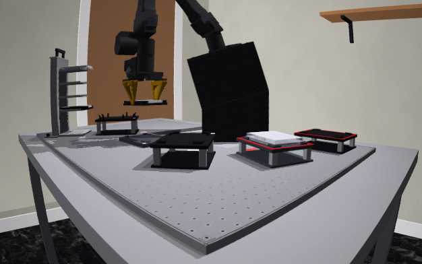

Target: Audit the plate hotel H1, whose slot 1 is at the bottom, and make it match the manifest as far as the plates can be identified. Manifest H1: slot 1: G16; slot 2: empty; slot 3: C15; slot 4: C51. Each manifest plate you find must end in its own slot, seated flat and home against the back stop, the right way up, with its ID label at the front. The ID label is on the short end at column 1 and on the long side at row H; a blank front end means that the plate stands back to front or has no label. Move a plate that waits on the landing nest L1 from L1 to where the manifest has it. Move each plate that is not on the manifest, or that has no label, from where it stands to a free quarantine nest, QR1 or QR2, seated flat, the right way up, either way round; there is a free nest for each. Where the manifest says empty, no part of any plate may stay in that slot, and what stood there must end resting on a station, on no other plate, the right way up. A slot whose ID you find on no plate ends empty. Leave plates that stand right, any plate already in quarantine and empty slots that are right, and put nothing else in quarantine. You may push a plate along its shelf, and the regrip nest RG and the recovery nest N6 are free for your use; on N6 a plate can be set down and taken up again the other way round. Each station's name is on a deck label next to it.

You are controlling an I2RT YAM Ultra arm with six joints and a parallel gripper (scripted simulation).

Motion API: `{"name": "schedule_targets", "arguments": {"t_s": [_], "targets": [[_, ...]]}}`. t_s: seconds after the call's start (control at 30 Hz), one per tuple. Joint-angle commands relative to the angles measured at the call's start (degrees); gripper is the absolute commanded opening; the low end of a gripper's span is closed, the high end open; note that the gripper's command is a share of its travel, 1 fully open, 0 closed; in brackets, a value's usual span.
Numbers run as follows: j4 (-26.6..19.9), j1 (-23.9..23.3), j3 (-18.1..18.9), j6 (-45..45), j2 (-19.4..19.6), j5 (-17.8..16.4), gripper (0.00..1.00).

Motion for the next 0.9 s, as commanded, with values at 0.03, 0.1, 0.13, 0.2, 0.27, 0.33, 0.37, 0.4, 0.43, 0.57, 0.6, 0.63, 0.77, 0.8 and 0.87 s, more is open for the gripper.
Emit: {"name": "schedule_targets", "arguments": {"t_s": [0.03,0.1,0.13,0.2,0.27,0.33,0.37,0.4,0.43,0.57,0.6,0.63,0.77,0.8,0.87], "targets": [[-3.58,0.50,-0.08,0.49,-3.07,0.72,0.86],[-4.78,0.70,-0.14,0.68,-4.31,0.76,0.86],[-5.39,0.79,-0.16,0.77,-4.92,0.78,0.86],[-6.62,0.99,-0.18,0.96,-6.14,0.82,0.86],[-7.87,1.18,-0.17,1.16,-7.35,0.87,0.86],[-9.14,1.38,-0.14,1.36,-8.54,0.91,0.86],[-9.14,1.38,-0.14,1.36,-8.54,0.91,0.86],[-9.14,1.38,-0.14,1.36,-8.54,0.91,0.86],[-9.78,1.48,-0.10,1.46,-9.13,0.93,0.86],[-12.36,1.88,0.09,1.86,-11.45,1.02,0.86],[-13.01,1.99,0.15,1.96,-12.02,1.04,0.86],[-13.66,2.09,0.23,2.06,-12.59,1.07,0.86],[-16.31,2.50,0.59,2.47,-14.80,1.16,0.86],[-16.98,2.60,0.70,2.57,-15.34,1.18,0.86],[-18.32,2.81,0.94,2.78,-16.40,1.23,0.86]]}}
